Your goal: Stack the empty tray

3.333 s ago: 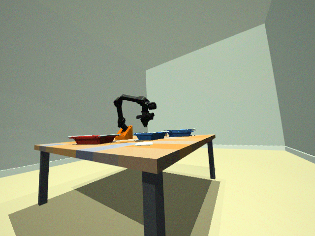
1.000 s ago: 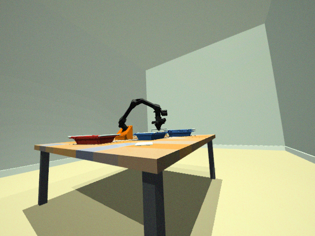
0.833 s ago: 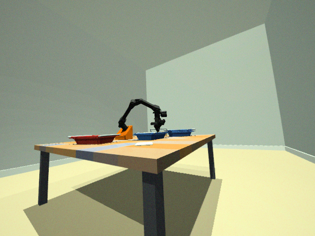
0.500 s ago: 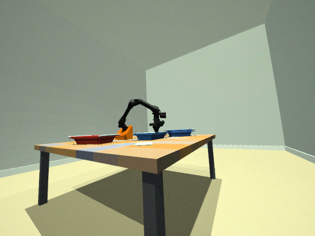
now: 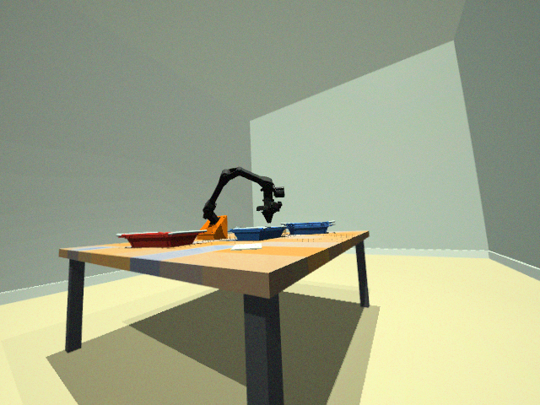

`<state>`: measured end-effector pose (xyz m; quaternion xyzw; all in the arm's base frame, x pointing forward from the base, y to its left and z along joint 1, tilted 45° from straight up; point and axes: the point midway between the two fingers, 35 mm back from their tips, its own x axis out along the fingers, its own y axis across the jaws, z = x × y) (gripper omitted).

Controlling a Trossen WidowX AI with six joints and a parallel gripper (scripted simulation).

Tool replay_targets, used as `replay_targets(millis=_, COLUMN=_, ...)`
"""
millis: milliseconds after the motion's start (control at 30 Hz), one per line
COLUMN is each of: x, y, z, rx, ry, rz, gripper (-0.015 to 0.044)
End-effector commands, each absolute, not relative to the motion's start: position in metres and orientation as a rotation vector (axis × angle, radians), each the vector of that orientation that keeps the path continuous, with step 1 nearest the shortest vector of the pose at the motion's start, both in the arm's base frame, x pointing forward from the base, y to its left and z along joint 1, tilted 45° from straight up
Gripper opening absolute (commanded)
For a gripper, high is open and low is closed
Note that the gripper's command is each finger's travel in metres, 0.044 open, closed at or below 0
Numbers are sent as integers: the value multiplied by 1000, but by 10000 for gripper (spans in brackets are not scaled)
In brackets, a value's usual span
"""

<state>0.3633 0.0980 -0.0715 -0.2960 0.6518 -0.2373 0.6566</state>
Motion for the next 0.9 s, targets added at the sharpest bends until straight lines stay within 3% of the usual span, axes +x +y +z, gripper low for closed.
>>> replay_targets(millis=0, x=363, y=98, z=-73, rx=-674, ry=1477, rz=-536, gripper=90)
replay_targets(millis=367, x=363, y=98, z=-73, rx=-674, ry=1477, rz=-536, gripper=90)
replay_targets(millis=500, x=363, y=98, z=-73, rx=-674, ry=1477, rz=-536, gripper=0)
replay_targets(millis=867, x=363, y=98, z=-72, rx=-671, ry=1476, rz=-537, gripper=0)
